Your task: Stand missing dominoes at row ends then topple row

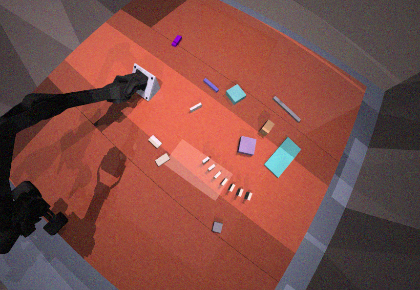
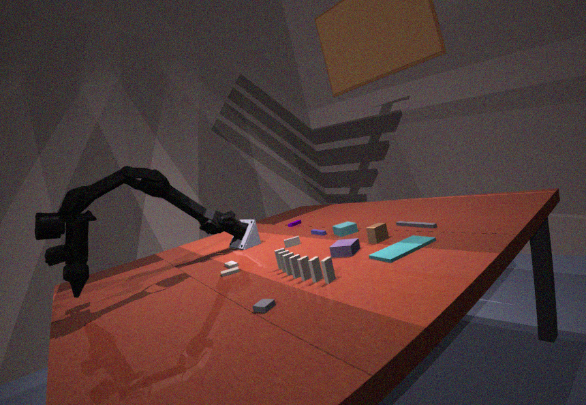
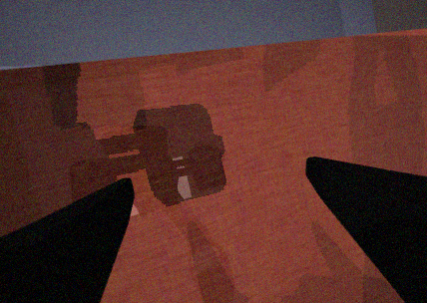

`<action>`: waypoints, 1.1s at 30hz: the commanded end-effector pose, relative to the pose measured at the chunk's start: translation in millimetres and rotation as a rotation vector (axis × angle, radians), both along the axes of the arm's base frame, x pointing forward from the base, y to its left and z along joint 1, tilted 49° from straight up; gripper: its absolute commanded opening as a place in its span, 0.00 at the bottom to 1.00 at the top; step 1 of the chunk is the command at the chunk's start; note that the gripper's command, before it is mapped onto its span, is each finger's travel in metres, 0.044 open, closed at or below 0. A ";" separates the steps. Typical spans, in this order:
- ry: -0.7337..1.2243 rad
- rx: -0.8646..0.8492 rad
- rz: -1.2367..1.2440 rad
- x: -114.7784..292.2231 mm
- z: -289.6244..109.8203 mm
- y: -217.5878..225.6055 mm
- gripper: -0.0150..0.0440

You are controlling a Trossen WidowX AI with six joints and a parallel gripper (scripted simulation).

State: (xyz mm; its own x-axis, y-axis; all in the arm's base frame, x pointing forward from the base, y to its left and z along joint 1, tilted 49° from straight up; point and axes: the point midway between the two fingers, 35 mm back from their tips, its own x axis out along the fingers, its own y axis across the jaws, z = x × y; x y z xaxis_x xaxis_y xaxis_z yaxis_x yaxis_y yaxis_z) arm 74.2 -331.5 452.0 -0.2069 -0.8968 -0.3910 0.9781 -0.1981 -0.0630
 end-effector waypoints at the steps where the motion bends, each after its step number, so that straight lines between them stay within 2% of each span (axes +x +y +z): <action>1: -0.116 0.092 0.034 56.4 -46.9 13.1 1.00; 8: -0.258 0.205 0.068 126.4 -108.5 68.4 1.00; 16: -0.333 0.290 0.067 174.5 -175.2 145.0 1.00; 27: -0.375 0.282 0.072 188.5 -252.3 253.9 1.00; 33: -0.377 0.279 0.074 188.1 -254.9 258.1 1.00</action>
State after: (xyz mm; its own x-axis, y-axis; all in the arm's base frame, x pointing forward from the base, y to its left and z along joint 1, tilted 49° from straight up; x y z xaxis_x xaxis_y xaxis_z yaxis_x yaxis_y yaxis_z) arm 265.0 -78.0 201.6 0.0611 -0.7409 -0.6689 0.9580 -0.1446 0.2477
